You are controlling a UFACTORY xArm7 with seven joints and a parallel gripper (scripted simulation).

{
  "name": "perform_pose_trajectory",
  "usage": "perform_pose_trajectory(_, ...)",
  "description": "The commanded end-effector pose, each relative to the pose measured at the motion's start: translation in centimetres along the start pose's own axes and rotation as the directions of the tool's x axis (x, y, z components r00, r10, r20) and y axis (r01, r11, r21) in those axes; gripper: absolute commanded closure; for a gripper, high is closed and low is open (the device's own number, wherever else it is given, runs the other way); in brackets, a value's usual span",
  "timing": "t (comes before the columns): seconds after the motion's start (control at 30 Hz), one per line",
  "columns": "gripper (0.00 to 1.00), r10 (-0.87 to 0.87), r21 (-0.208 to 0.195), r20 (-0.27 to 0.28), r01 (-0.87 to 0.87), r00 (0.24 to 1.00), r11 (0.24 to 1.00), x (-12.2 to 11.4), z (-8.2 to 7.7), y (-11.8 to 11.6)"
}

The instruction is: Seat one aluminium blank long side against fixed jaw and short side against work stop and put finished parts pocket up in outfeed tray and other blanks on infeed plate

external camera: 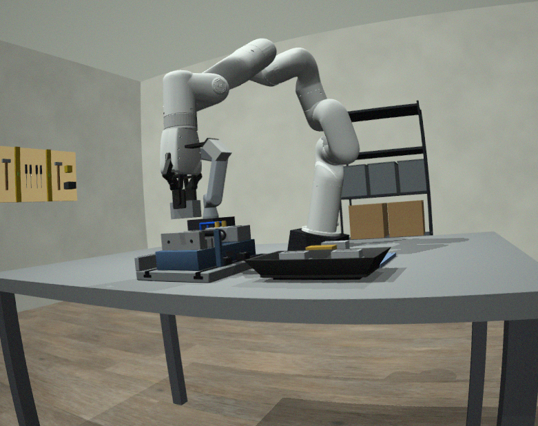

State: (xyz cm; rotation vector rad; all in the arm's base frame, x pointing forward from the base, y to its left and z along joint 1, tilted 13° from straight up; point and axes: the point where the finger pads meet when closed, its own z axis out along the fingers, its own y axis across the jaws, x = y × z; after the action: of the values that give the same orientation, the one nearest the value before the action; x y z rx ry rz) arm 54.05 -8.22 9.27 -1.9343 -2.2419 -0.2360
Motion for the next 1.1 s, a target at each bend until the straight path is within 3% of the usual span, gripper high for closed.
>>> perform_pose_trajectory(0.0, 1.0, 0.0, -0.005, 0.002, 0.0, 1.0, 1.0, -0.1, -0.2, 0.1)
perform_pose_trajectory(1.07, 1.0, -0.002, -0.005, 0.002, 0.002, 1.0, 1.0, 0.0, 1.2, 0.2)
